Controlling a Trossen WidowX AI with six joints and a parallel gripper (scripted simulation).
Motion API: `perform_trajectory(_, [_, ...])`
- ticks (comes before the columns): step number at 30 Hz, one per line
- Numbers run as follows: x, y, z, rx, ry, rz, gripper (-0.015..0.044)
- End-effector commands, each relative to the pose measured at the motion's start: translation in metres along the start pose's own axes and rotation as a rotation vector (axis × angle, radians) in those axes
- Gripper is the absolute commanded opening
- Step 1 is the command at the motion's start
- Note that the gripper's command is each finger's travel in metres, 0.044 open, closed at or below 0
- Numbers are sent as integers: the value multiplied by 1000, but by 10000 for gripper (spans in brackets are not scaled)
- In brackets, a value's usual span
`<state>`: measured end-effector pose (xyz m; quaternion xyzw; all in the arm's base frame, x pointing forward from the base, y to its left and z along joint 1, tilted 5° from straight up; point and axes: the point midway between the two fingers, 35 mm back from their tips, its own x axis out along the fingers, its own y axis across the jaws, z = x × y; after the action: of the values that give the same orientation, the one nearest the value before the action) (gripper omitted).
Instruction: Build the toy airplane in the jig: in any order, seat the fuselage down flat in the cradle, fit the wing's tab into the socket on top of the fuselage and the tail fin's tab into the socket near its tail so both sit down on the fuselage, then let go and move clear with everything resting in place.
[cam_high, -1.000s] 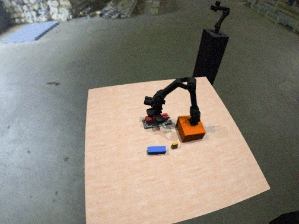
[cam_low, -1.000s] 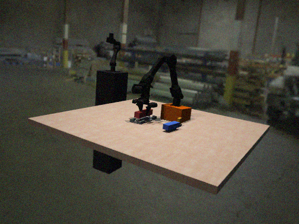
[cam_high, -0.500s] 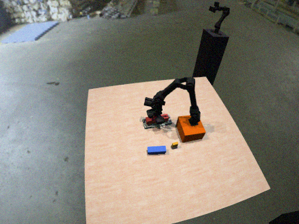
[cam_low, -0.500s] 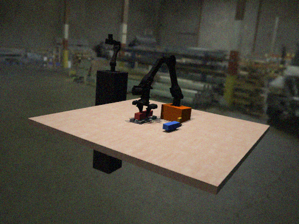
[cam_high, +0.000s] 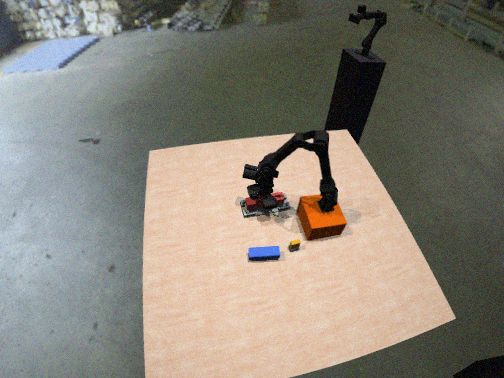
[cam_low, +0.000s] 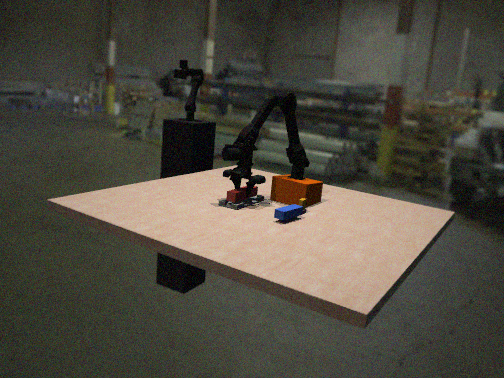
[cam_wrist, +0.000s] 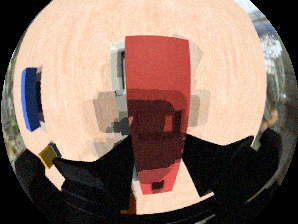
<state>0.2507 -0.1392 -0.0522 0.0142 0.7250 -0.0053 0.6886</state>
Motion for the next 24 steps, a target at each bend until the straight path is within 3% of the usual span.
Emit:
perform_trajectory(1, [0, 0, 0, 0, -1, 0, 293])
perform_trajectory(7, [0, 0, 0, 0, -1, 0, 440])
perform_trajectory(16, [-3, 0, 1, 0, -1, 0, 440])
perform_trajectory(22, [-94, -1, 3, -4, 4, -1, 440])
perform_trajectory(24, [-106, 0, 1, -4, 4, -1, 440])
